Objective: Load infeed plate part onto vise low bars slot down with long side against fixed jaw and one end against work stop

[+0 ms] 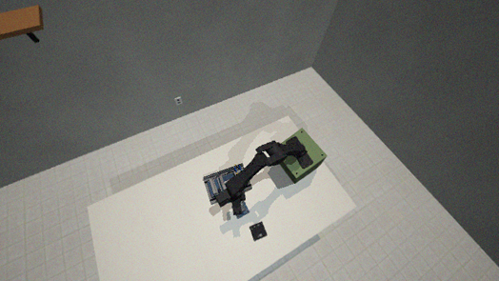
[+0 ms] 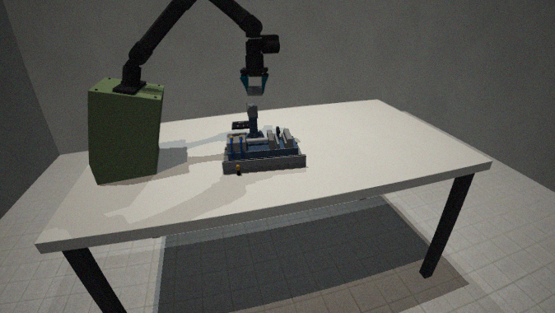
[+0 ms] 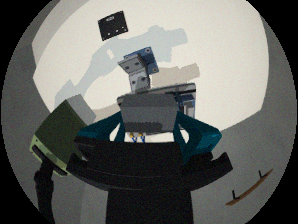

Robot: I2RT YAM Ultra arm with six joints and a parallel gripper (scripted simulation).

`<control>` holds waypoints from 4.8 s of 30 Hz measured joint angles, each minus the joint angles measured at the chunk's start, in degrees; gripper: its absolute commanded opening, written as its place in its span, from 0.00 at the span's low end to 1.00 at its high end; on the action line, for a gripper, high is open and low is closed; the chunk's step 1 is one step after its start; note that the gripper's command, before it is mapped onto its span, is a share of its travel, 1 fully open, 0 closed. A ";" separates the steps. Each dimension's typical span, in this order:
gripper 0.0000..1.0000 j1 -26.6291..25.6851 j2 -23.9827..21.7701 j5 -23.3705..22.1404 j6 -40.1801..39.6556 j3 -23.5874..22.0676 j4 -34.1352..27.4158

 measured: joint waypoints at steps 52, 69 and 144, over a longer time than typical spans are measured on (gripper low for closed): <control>0.00 -21.46 15.47 -6.51 52.37 27.78 -13.46; 0.00 -22.45 15.82 -6.88 55.49 29.55 -14.91; 0.00 -22.16 19.93 -6.88 56.15 29.14 -11.10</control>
